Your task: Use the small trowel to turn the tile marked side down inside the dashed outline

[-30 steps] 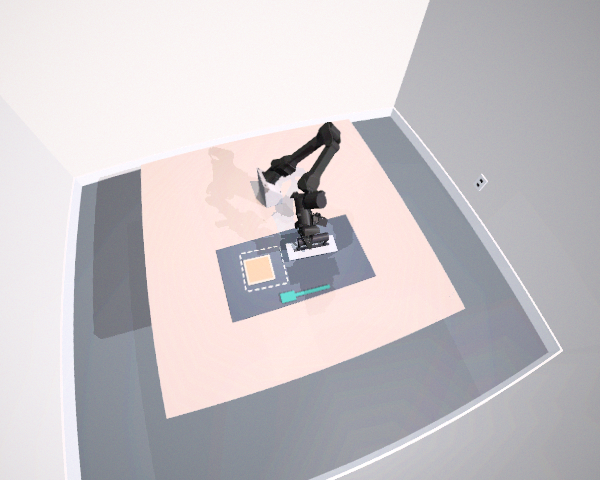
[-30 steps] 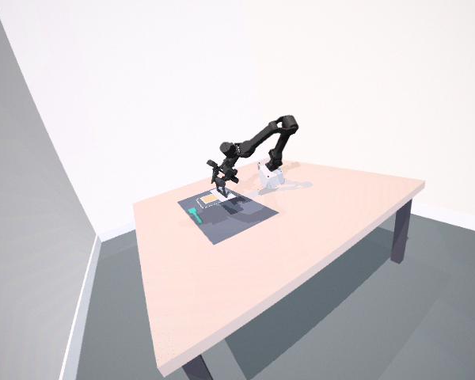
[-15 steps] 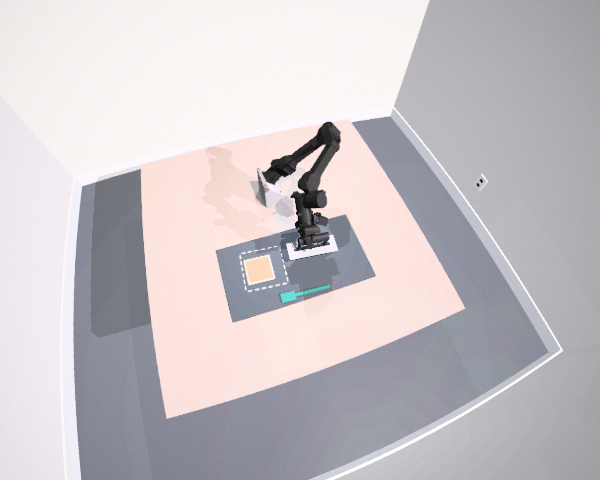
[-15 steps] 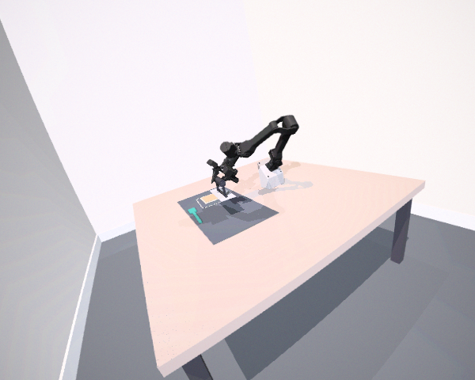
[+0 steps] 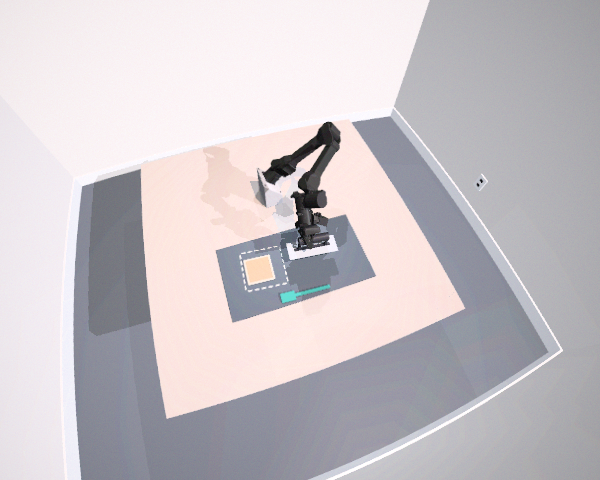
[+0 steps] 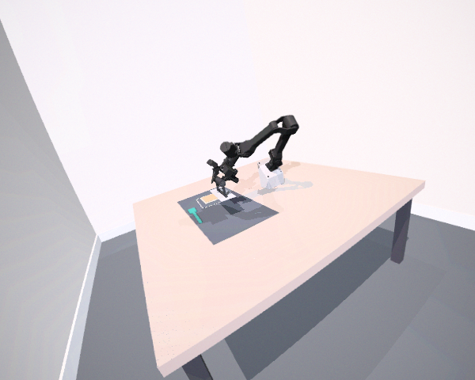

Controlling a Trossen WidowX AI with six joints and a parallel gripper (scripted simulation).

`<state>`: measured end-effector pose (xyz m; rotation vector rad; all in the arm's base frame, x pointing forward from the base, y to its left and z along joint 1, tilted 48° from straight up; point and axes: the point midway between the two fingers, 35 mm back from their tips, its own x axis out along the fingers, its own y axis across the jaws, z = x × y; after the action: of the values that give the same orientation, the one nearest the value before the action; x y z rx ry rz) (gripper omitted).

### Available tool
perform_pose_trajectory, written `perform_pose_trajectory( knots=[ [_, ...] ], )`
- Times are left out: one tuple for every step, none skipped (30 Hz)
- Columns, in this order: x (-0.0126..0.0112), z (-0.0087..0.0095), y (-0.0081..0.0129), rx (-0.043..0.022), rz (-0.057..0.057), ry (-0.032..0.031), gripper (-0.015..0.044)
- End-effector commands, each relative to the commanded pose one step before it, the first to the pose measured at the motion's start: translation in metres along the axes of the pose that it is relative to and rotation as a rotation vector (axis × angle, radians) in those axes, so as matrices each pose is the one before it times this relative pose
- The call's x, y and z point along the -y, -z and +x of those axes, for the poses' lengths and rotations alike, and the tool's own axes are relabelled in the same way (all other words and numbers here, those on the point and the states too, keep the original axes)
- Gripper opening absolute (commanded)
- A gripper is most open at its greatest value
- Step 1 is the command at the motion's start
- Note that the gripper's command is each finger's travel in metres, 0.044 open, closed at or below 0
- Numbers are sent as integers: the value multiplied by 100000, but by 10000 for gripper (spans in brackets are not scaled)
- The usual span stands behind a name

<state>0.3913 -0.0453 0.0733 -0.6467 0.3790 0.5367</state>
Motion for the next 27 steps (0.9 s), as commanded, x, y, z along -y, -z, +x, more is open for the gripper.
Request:
perform_pose_trajectory(
  knots=[
    [347,-46,-31,-336,159,1064,0],
    [0,0,0,0,0,0,0],
    [0,0,0,0,0,0,0],
    [0,0,0,0,0,0,0],
    [-19,2,2,19,-9,-59,0],
    [-58,7,5,57,-27,-176,0],
    [-96,11,8,95,-44,-294,0],
    [-96,12,8,95,-44,-293,0],
    [-58,7,5,57,-26,-176,0],
    [-19,2,2,19,-9,-59,0],
    [-9,2,6,-27,32,-39,0],
    [0,0,0,0,0,0,0],
    [-10,38,-70,-117,114,-58,0],
    [-31,113,-211,-350,340,-170,0],
    [-57,183,-355,-582,560,-270,0],
    [-79,214,-442,-711,675,-310,0],
    [-88,203,-449,-708,663,-287,0],
    [-98,191,-455,-703,651,-263,0],
    [-108,179,-460,-698,639,-240,0],
    [-117,166,-465,-692,627,-216,0],
    [-127,153,-470,-686,616,-192,0],
    [-137,140,-474,-679,605,-169,0],
    [-147,127,-477,-670,594,-146,0],
    [-156,114,-480,-662,583,-123,0],
    [-166,100,-483,-653,573,-100,0],
    [-175,86,-485,-643,563,-77,0],
    [-184,73,-486,-632,554,-54,0]
  ],
)
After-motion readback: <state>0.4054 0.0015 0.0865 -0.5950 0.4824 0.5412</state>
